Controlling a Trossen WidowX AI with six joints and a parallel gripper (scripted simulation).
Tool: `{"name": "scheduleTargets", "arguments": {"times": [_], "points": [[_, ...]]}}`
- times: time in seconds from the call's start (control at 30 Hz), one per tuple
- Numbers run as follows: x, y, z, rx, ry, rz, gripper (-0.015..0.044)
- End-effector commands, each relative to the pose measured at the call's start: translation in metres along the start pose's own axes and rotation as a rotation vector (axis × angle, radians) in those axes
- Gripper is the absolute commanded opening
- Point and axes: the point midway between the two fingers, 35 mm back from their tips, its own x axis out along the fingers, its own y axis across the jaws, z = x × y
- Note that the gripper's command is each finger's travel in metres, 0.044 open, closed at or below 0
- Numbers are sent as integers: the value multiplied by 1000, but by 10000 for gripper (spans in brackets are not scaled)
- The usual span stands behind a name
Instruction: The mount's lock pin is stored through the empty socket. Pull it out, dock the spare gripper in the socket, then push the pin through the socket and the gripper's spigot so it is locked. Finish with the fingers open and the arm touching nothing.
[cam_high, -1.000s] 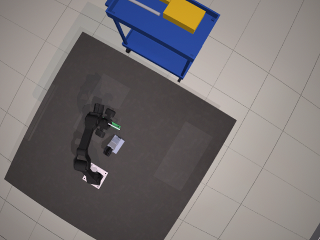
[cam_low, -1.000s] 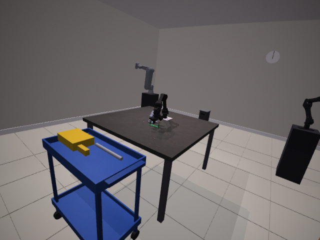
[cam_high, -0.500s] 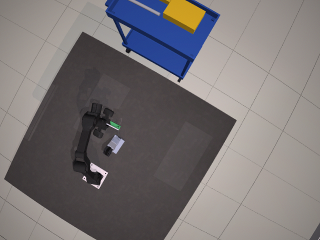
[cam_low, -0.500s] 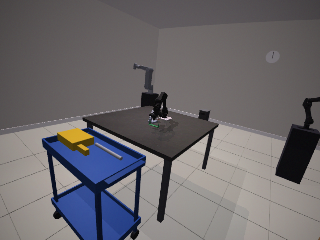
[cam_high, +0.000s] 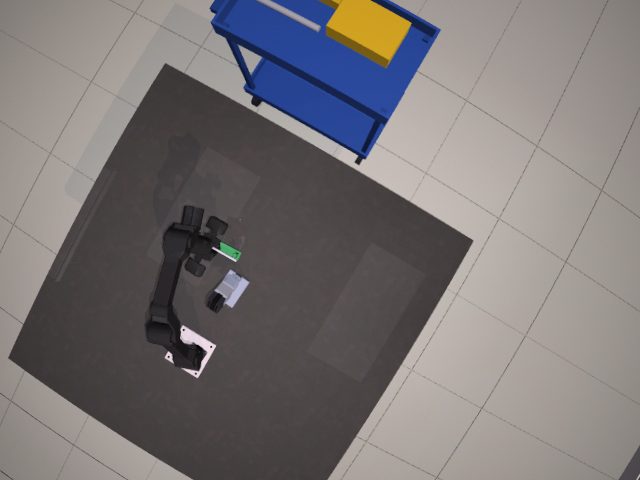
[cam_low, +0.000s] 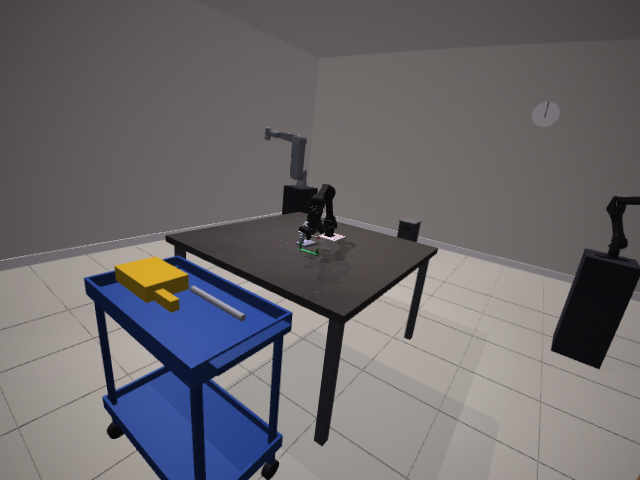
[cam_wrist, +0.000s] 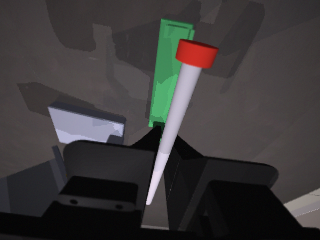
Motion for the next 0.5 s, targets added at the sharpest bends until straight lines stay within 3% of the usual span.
{"name": "scheduleTargets", "arguments": {"times": [0.0,0.47], "points": [[-1,-1,0,63,-6,13,0],[-17,34,8,54,-8,16,0]]}}
